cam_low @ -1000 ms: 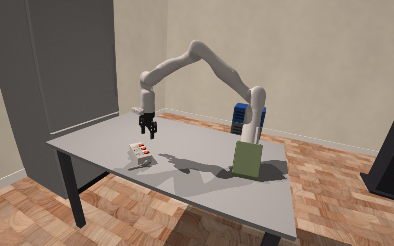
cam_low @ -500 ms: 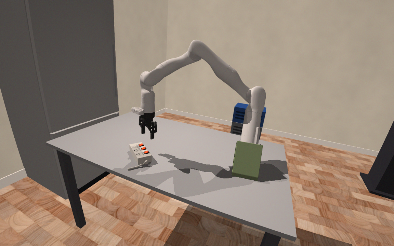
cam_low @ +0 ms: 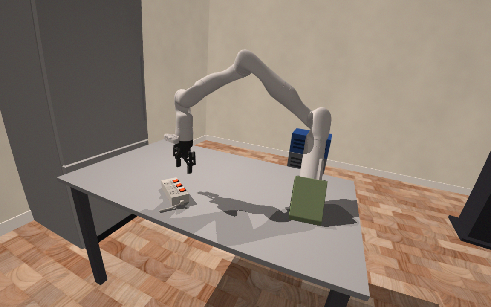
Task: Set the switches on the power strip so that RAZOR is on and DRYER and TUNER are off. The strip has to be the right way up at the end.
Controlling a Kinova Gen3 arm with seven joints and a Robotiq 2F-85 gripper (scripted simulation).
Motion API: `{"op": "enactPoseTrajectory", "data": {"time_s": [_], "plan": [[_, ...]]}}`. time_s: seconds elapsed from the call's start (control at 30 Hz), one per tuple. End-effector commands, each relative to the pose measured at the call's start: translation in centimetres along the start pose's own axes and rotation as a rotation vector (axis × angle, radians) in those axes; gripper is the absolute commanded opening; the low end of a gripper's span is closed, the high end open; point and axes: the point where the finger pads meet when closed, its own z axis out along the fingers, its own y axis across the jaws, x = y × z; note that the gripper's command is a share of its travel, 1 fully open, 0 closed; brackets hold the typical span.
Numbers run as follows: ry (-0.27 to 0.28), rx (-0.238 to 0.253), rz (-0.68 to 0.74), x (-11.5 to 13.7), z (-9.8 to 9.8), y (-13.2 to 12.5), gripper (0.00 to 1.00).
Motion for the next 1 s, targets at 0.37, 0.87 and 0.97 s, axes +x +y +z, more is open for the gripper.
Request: {"op": "enactPoseTrajectory", "data": {"time_s": [0.37,0.87,0.97], "plan": [[0.002,-0.001,0.0,0.1,-0.1,0.0,1.0],[-0.028,-0.011,-0.272,6.4,-4.6,-0.2,1.0],[-0.035,-0.006,-0.342,7.7,-5.8,-0.6,1.0]]}}
